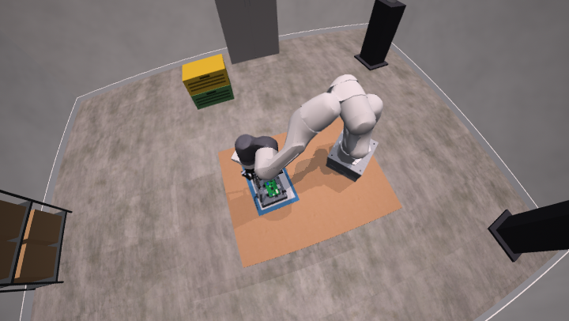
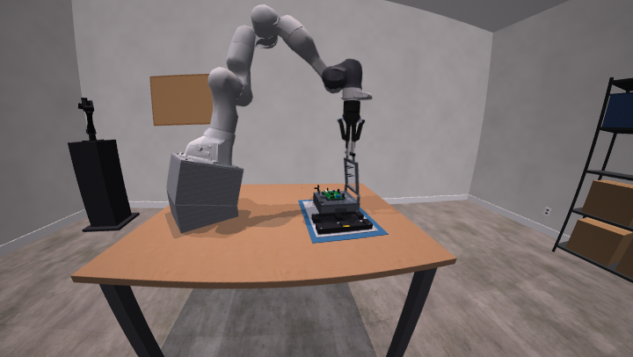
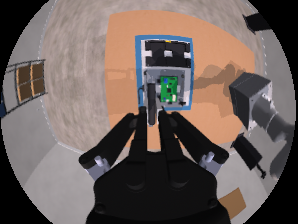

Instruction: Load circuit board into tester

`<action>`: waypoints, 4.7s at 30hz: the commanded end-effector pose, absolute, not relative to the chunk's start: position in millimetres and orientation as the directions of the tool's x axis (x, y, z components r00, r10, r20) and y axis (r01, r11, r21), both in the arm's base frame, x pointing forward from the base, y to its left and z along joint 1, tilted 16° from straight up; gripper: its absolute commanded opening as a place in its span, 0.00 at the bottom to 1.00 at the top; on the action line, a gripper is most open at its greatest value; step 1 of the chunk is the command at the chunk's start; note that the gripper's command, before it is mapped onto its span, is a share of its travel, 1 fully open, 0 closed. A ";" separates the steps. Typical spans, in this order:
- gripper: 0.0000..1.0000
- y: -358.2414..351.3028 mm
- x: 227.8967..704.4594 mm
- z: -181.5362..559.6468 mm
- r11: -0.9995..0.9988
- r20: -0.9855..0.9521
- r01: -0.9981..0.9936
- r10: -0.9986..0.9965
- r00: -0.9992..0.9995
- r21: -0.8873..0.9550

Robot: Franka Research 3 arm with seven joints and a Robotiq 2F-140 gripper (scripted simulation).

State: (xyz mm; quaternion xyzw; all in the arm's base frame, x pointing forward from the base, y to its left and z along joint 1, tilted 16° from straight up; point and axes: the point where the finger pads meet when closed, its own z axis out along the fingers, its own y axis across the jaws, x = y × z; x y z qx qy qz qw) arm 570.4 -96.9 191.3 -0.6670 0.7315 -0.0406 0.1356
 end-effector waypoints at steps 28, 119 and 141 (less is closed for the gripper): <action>0.00 -88.2 520.6 157.4 0.094 -0.149 -0.970 -0.987 -0.062 -0.222; 0.00 -59.8 455.3 2.6 0.094 -0.149 -0.970 -0.987 -0.062 -0.222; 0.00 -57.8 457.1 -11.6 0.094 -0.149 -0.970 -0.987 -0.062 -0.222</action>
